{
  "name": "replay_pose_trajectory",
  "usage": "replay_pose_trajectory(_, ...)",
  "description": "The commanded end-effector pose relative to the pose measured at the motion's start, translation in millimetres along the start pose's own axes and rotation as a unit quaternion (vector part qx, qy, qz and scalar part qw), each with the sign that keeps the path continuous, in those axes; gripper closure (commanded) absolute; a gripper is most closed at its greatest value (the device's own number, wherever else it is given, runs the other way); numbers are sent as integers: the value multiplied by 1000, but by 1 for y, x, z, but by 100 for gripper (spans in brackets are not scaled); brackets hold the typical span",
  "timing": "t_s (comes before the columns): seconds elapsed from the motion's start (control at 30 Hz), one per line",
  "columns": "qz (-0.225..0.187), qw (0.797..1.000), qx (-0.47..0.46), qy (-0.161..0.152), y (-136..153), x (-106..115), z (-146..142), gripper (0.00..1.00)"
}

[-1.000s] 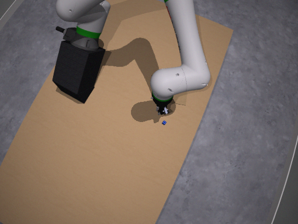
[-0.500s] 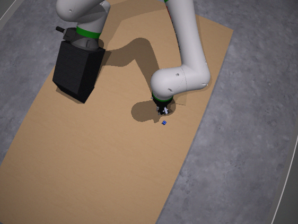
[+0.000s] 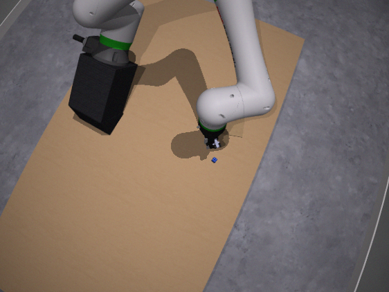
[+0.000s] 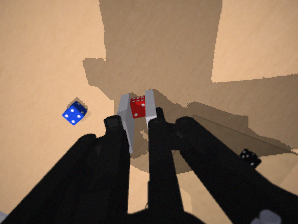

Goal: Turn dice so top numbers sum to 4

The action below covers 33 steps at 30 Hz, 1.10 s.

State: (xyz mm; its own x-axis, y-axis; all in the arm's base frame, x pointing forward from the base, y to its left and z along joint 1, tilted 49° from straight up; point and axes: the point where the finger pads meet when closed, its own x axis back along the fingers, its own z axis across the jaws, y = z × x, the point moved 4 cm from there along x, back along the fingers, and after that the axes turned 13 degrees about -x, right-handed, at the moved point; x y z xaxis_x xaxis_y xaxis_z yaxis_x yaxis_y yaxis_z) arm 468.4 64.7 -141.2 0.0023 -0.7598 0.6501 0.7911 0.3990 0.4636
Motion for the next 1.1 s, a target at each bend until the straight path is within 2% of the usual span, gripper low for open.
replay_pose_trajectory(0.0, 0, 1000, 0, 0, 0, 19, 0, 93)
replay_pose_trajectory(0.2, 0, 1000, 0, 0, 0, 64, 0, 93)
replay_pose_trajectory(0.33, 0, 1000, 0, 0, 0, 85, 0, 93)
replay_pose_trajectory(0.83, 0, 1000, -4, 0, 1, 92, 1, 93)
replay_pose_trajectory(0.97, 0, 1000, -28, -1, 9, 92, 6, 93)
replay_pose_trajectory(1.07, 1, 994, -109, -2, 33, 94, 27, 93)
